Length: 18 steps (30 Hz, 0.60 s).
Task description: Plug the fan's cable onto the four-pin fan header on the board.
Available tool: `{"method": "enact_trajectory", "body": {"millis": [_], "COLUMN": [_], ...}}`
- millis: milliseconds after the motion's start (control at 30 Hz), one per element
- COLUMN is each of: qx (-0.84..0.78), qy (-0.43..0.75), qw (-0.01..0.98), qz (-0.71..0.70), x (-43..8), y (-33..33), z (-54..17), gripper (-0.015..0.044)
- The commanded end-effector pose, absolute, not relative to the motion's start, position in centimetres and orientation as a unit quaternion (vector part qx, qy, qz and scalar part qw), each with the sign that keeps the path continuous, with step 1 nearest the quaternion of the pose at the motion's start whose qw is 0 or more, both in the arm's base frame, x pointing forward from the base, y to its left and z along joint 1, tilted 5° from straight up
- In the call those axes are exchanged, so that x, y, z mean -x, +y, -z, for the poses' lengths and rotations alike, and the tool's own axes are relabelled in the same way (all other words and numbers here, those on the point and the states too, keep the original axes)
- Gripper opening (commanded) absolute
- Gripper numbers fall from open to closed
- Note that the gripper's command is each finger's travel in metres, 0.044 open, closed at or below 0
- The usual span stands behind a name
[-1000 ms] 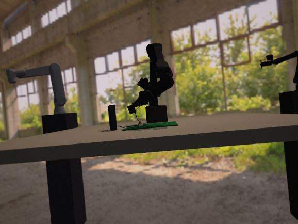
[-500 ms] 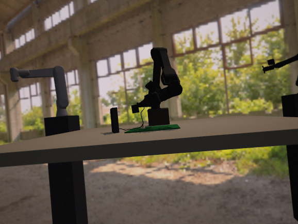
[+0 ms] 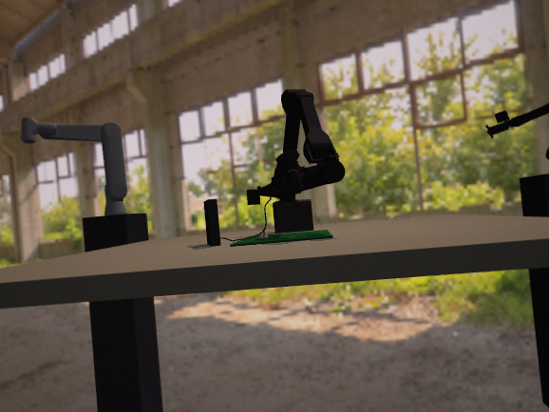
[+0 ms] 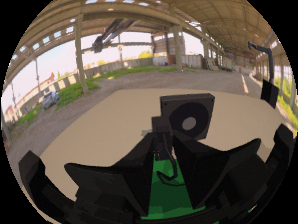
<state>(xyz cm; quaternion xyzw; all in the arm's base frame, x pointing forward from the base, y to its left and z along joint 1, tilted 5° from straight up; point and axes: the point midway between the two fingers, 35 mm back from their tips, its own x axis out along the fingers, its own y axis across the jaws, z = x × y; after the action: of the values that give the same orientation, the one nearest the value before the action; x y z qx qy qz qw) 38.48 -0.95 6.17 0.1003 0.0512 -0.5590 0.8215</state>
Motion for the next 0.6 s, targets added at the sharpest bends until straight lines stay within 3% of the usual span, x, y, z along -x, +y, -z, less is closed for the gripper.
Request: {"method": "enact_trajectory", "body": {"millis": [0, 567], "qx": [-0.102, -0.102], "qy": [0.054, 0.053], "qw": [0.82, 0.82], "qz": [0.56, 0.56], "x": [-38.49, -38.42], "y": [-1.07, -1.12], "z": [-6.6, -6.99], "gripper": [0.0, 0.0]}}
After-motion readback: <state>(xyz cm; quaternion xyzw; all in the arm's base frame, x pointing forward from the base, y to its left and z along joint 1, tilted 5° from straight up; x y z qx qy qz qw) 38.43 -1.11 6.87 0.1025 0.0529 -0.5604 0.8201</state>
